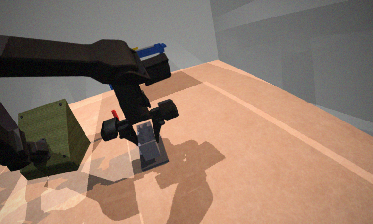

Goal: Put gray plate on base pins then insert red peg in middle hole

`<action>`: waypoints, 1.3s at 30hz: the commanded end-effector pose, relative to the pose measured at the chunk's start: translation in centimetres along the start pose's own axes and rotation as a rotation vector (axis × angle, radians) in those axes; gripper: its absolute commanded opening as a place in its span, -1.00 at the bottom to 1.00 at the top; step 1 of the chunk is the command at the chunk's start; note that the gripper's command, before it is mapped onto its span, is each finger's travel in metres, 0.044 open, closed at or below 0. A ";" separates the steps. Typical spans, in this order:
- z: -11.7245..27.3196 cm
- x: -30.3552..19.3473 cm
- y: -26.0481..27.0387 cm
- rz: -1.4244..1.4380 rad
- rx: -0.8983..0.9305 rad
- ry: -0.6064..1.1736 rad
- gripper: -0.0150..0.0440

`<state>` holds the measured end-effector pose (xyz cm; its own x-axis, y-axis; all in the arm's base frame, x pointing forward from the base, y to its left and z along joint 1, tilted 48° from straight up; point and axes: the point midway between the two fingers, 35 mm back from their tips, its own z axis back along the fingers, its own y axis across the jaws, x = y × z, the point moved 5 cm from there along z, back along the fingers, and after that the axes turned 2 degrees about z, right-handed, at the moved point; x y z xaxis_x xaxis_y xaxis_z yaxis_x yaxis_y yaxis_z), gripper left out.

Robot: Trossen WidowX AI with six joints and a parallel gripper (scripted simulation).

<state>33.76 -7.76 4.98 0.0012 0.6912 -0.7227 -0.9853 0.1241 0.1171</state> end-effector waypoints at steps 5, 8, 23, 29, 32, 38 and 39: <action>-0.1 0.0 0.0 0.000 0.001 0.000 -0.49; -0.1 0.0 0.0 0.000 0.001 0.000 -0.49; -0.1 0.0 0.0 0.000 0.001 0.000 0.84; -0.1 0.0 0.0 0.000 0.001 0.000 1.00; 1.9 0.1 -0.4 0.002 -0.001 -0.004 1.00; 10.7 0.1 -0.2 0.009 0.000 -0.002 1.00; 11.4 0.1 0.0 0.009 0.001 -0.001 1.00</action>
<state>35.23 -3.38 8.97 -0.0118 0.6941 -0.7198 -0.9837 0.1211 0.1330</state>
